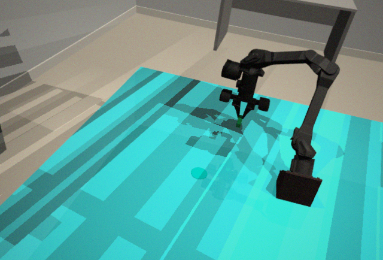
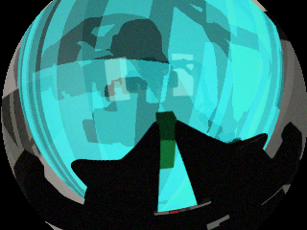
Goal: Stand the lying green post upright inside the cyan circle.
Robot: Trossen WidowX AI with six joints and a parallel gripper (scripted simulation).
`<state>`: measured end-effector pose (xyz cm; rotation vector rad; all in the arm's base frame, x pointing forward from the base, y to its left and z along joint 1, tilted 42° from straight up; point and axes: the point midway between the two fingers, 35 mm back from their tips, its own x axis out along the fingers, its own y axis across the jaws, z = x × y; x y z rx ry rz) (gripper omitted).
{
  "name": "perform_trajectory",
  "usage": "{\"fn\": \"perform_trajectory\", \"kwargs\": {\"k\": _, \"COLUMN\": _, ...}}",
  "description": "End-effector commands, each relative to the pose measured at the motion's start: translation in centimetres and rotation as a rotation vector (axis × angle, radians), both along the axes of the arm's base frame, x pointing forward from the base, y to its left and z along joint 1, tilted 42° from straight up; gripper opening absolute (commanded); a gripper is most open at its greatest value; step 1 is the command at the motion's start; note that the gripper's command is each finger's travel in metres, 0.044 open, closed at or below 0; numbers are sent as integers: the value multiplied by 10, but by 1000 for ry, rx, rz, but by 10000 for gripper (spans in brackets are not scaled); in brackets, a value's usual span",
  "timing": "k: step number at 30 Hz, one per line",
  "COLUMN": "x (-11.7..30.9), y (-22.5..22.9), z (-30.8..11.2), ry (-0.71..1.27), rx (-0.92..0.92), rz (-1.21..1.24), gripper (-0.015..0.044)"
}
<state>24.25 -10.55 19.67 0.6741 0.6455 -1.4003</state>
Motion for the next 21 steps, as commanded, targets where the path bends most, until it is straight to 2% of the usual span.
{"fn": "perform_trajectory", "kwargs": {"k": 1, "x": -2, "y": 5, "z": 9, "ry": -9, "rx": -7, "rz": -2, "gripper": 23}}
{"fn": "perform_trajectory", "kwargs": {"k": 21, "x": 22, "y": 34, "z": -6, "ry": 240, "rx": -34, "rz": 302, "gripper": 23}}
